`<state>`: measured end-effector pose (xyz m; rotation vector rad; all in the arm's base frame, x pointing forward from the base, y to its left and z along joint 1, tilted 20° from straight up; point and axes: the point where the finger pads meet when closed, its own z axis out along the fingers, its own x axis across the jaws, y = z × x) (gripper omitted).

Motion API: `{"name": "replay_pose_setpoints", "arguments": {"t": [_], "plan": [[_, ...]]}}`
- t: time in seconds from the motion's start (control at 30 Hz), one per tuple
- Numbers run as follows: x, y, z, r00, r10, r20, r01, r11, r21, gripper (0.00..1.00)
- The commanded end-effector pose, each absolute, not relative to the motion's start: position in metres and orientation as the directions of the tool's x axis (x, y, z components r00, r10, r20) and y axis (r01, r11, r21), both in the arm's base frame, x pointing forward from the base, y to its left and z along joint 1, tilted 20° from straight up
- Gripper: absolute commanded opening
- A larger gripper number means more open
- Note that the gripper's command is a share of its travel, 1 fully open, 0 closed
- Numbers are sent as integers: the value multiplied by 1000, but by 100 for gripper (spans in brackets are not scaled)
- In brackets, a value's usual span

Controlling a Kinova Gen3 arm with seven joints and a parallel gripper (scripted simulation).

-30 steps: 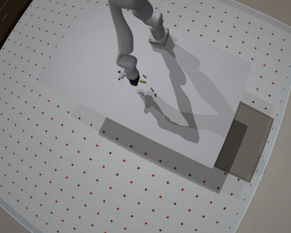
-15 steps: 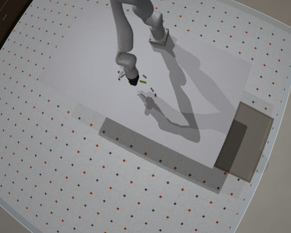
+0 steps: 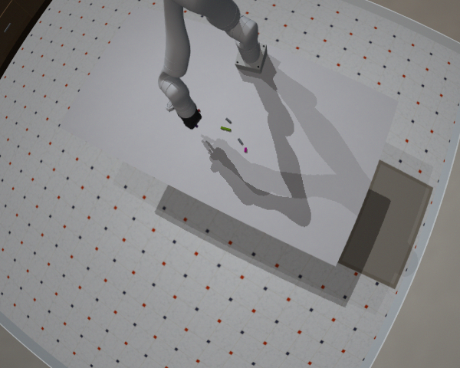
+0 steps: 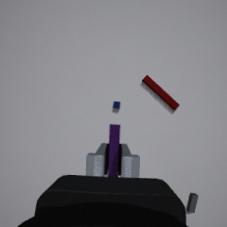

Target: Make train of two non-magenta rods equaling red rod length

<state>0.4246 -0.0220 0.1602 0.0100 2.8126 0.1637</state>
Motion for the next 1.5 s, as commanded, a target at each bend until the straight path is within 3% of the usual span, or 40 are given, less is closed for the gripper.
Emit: {"name": "replay_pose_setpoints", "arguments": {"t": [0.0, 0.67, 1.47], "plan": [[426, -43, 158, -947, 73, -312, 36, 992, 123, 24], [428, -42, 153, -947, 73, -312, 36, 992, 123, 24], [453, -34, 79, -947, 73, -312, 36, 992, 123, 24]]}}
